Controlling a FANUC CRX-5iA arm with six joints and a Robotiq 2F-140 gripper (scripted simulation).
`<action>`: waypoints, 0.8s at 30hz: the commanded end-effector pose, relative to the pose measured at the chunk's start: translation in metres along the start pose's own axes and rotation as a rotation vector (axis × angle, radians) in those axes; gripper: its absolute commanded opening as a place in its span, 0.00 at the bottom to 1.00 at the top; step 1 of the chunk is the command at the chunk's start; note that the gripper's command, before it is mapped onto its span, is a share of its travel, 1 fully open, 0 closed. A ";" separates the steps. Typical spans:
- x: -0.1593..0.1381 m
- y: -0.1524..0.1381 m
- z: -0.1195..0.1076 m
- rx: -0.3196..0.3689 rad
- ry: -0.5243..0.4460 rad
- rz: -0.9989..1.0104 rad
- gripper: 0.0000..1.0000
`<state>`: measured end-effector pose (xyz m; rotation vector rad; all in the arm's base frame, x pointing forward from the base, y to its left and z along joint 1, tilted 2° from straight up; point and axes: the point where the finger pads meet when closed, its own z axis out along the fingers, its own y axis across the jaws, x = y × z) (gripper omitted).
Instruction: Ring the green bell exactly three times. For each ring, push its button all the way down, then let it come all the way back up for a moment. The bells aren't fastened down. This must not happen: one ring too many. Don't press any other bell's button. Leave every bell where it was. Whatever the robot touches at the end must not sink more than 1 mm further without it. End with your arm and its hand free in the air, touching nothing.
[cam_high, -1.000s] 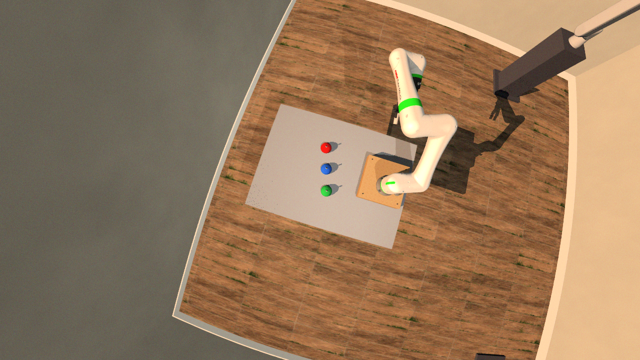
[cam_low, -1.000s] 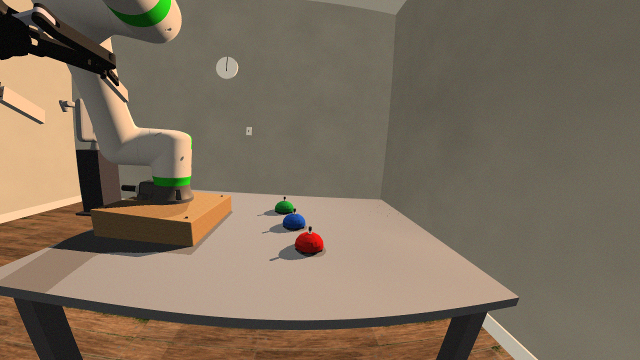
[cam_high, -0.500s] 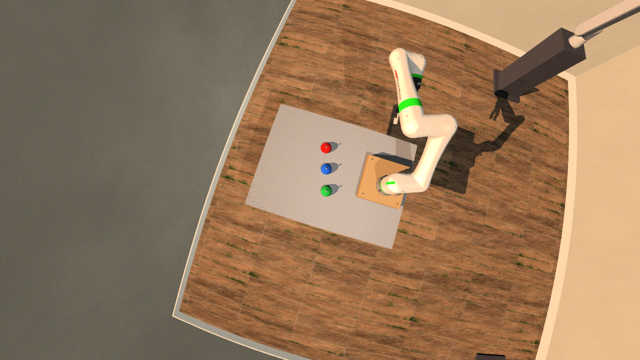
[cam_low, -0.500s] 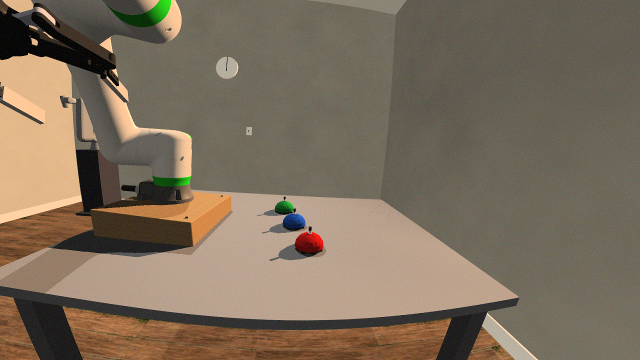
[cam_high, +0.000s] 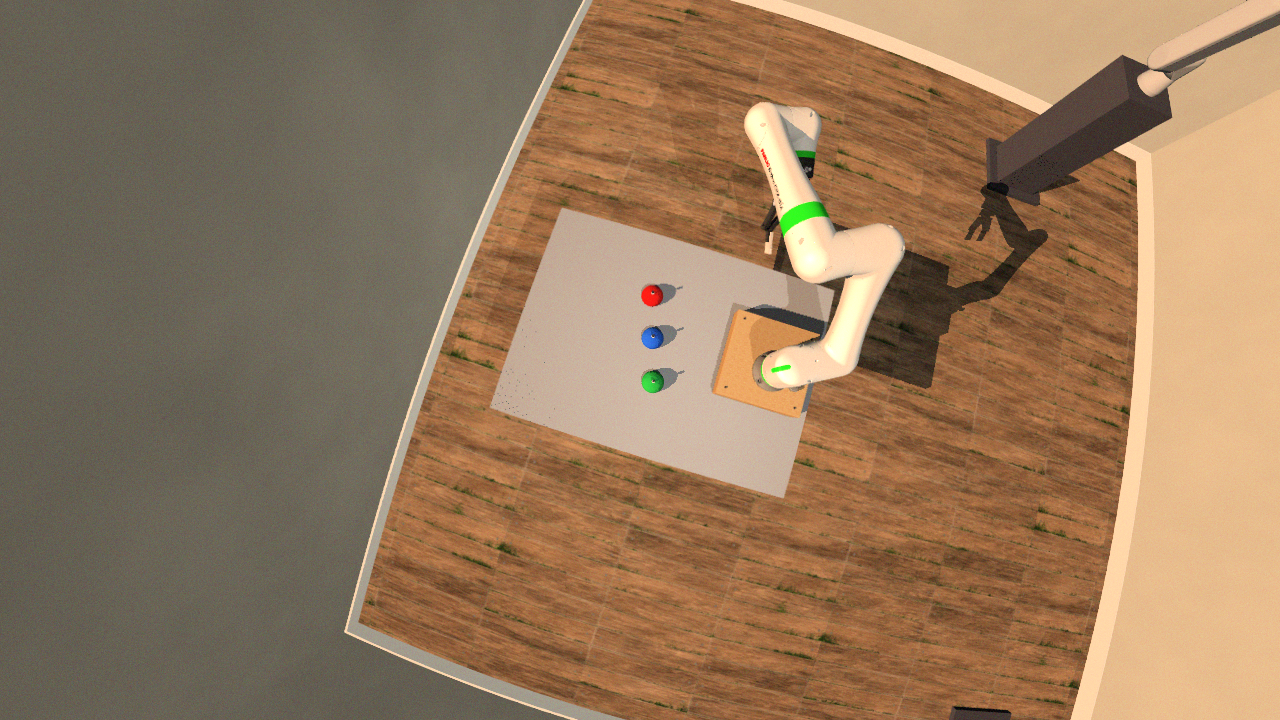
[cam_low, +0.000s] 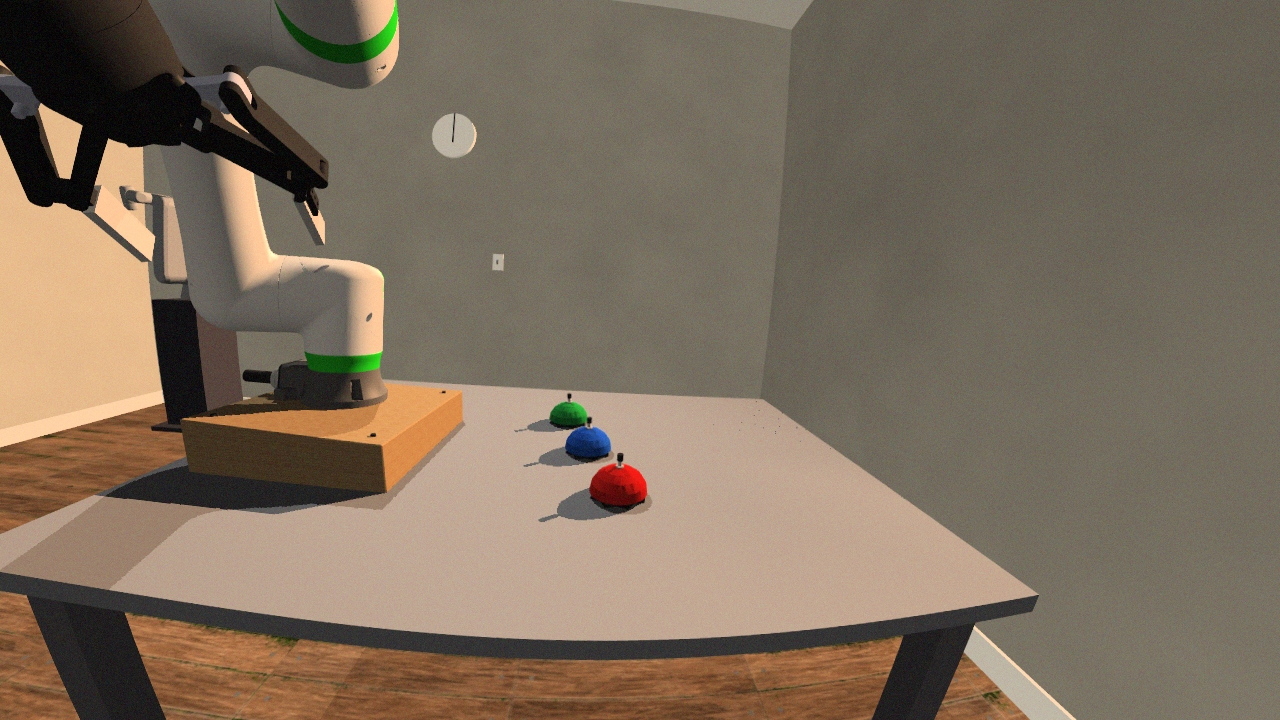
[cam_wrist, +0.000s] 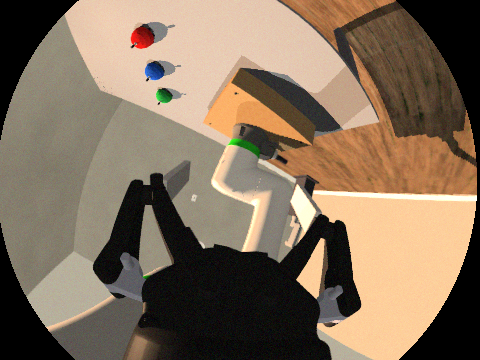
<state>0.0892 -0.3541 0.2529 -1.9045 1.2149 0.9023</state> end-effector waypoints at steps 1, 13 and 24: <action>0.015 -0.033 0.008 -0.079 0.040 0.066 1.00; 0.056 -0.140 0.055 -0.295 0.255 0.236 1.00; 0.077 -0.236 0.122 -0.403 0.532 0.327 1.00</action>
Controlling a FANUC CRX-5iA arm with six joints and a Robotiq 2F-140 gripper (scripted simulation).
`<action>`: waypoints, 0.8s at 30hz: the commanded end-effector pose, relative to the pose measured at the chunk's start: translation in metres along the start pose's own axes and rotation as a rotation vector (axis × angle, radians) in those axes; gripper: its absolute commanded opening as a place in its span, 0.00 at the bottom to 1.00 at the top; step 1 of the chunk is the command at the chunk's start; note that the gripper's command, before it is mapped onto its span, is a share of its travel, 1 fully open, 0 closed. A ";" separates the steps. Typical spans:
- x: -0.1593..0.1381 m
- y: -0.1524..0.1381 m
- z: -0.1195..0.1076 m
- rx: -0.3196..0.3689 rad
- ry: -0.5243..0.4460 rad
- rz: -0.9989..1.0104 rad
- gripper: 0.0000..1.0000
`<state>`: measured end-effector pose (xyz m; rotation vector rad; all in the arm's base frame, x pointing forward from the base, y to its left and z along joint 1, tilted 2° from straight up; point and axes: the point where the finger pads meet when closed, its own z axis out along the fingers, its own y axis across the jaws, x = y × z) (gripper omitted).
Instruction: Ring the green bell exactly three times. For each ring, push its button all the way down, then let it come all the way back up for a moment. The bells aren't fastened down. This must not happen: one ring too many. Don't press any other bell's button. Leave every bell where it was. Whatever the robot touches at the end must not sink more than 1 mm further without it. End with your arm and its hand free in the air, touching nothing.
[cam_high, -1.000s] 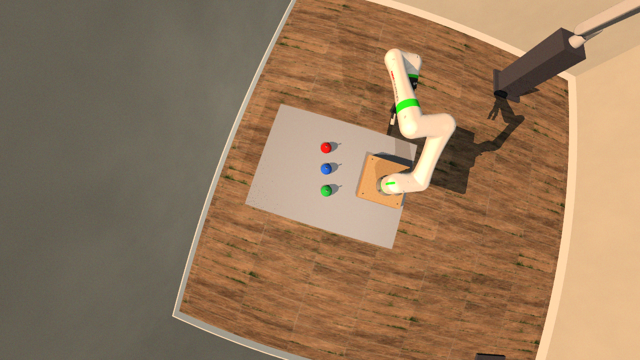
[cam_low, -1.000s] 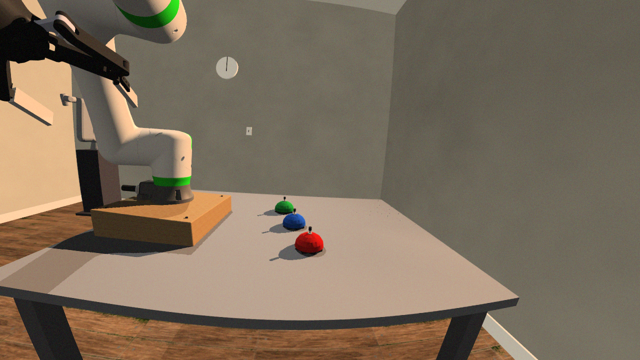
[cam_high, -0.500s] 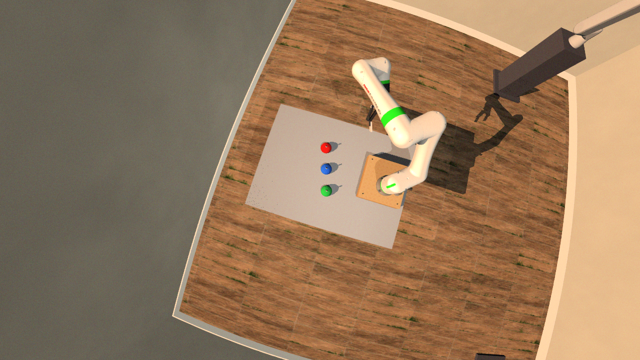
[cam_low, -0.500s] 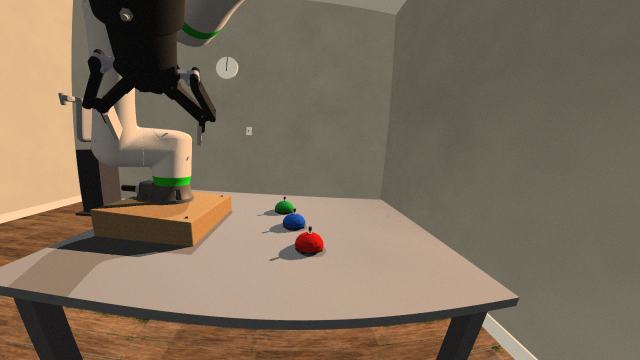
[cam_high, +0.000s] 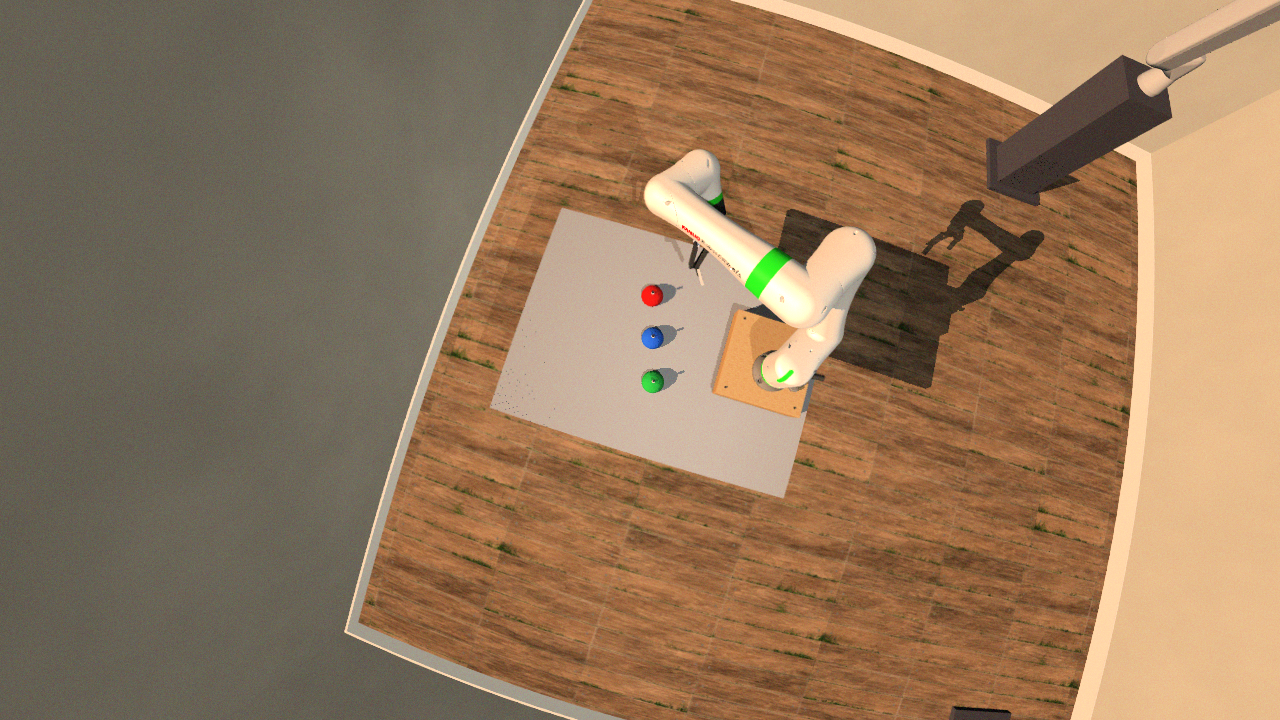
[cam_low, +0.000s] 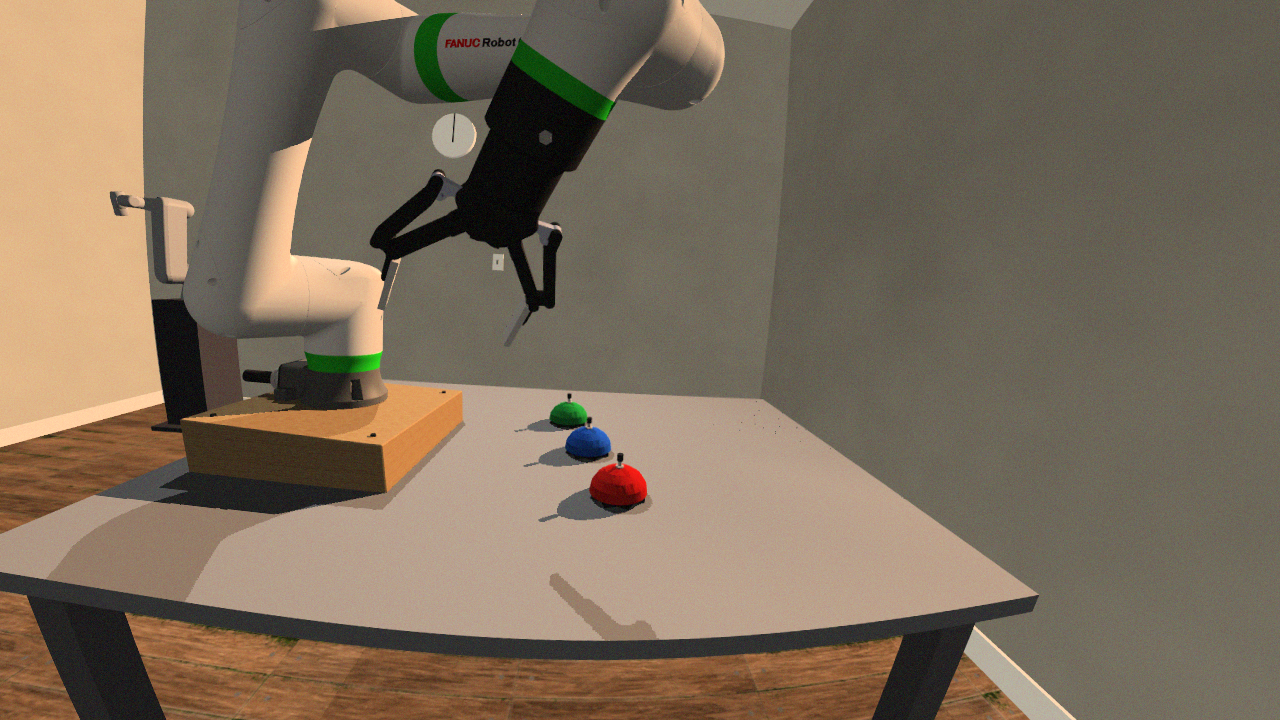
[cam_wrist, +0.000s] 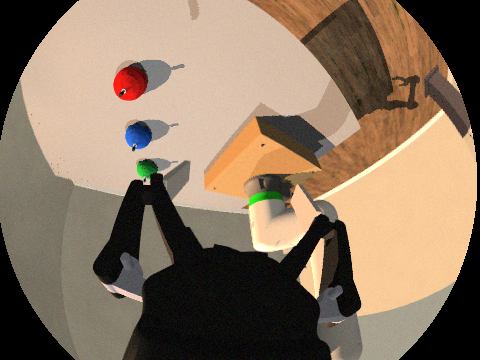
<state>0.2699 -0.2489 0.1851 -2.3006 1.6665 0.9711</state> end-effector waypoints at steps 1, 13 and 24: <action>-0.014 -0.057 0.014 -0.044 0.145 0.067 1.00; -0.054 -0.141 0.047 -0.016 0.356 0.120 1.00; -0.106 -0.208 0.084 0.078 0.506 0.131 1.00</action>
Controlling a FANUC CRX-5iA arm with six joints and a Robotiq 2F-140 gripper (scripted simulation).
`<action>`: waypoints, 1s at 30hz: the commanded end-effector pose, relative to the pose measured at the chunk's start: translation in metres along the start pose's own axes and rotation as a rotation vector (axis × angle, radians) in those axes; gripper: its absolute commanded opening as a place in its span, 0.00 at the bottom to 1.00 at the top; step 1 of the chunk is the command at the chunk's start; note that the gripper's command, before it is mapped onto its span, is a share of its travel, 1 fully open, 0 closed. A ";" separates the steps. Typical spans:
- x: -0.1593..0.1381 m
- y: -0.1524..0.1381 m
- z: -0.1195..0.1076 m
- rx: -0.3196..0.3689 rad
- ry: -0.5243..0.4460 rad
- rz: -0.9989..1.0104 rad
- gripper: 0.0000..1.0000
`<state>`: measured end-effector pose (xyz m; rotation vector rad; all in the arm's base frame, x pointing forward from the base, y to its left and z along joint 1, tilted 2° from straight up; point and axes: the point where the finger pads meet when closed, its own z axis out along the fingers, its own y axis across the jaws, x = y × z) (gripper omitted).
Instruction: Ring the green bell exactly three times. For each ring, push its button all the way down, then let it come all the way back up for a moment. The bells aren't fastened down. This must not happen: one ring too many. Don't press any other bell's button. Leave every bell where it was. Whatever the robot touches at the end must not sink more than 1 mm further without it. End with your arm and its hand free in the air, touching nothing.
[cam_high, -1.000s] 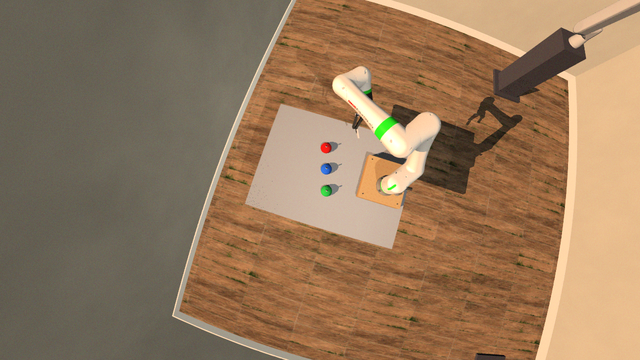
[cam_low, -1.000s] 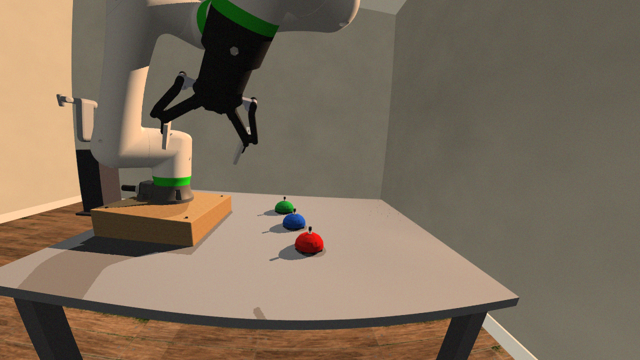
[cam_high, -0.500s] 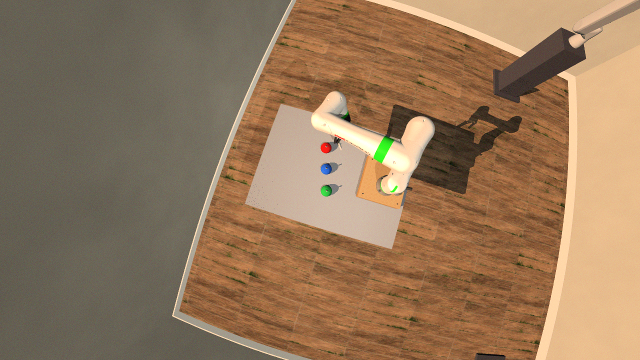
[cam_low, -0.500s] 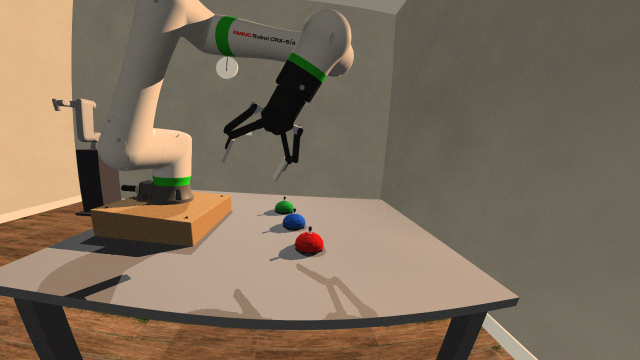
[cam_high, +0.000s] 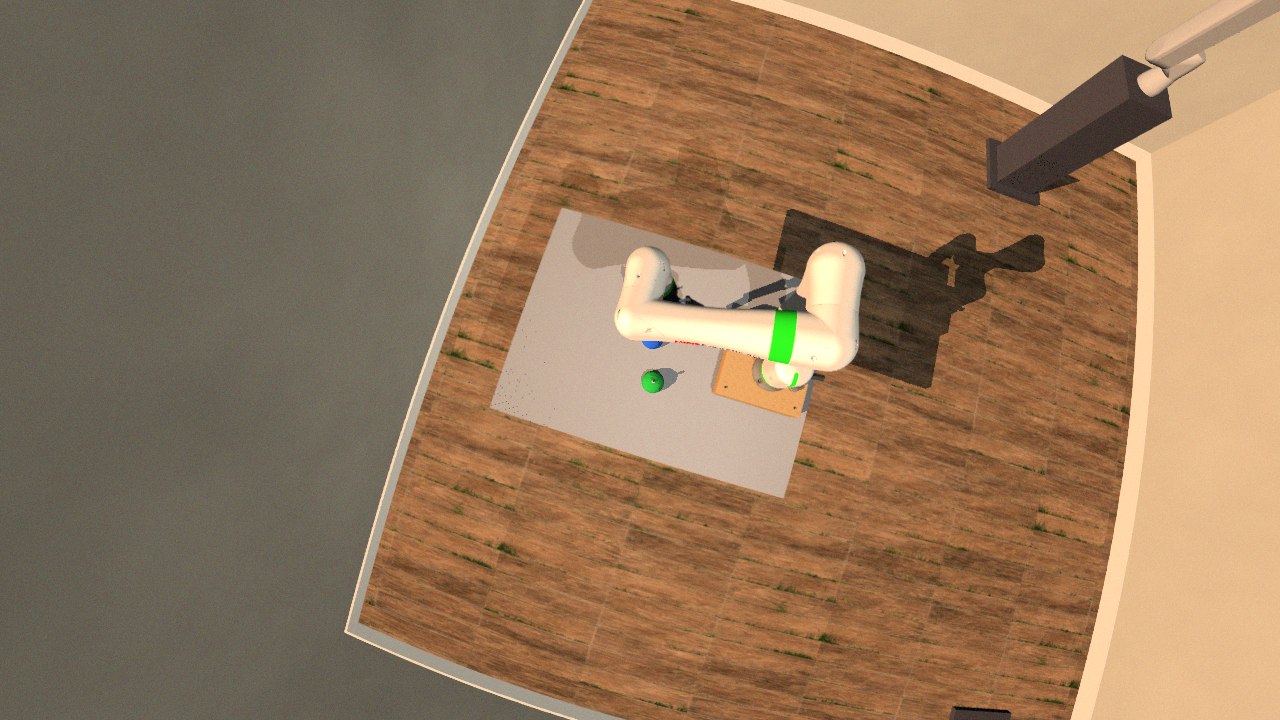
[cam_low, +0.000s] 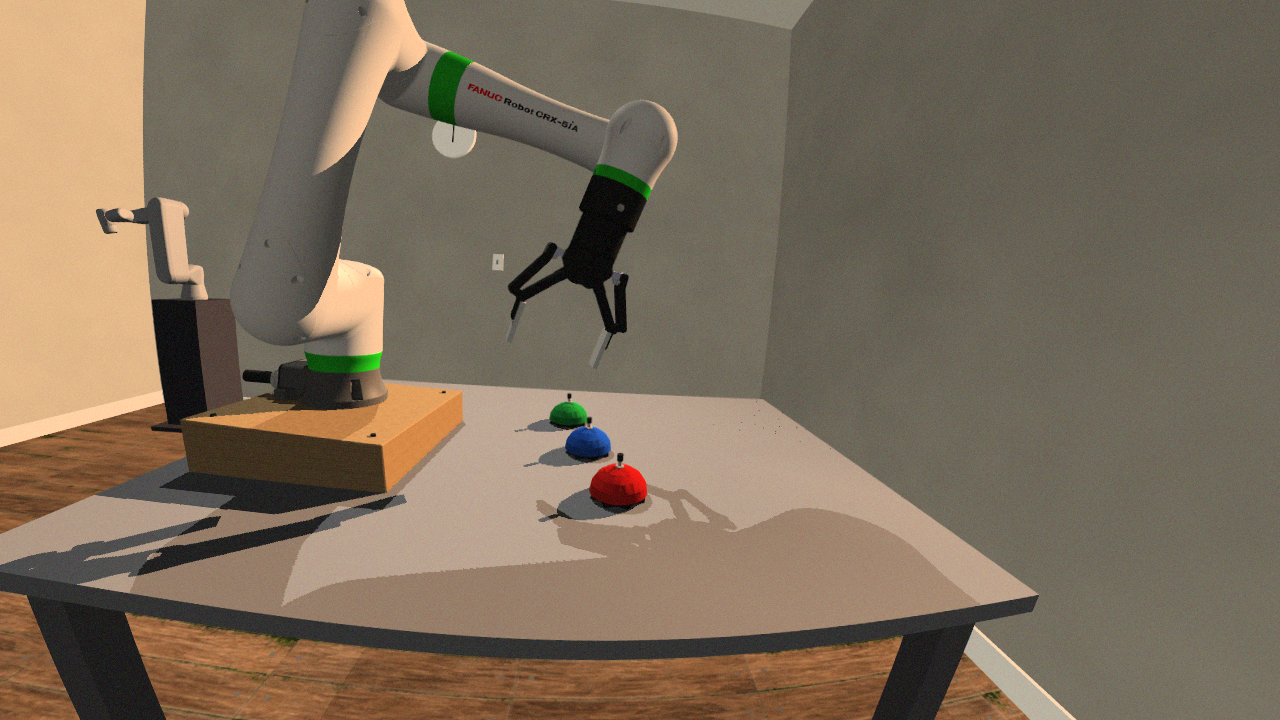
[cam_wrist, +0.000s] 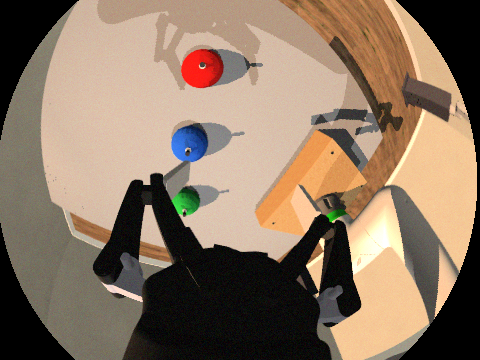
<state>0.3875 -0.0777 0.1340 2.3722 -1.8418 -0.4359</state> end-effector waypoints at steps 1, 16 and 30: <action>-0.043 -0.034 0.008 0.065 0.097 0.024 1.00; -0.156 -0.080 0.029 0.254 0.159 0.024 1.00; -0.187 -0.086 0.034 0.302 0.154 0.020 0.00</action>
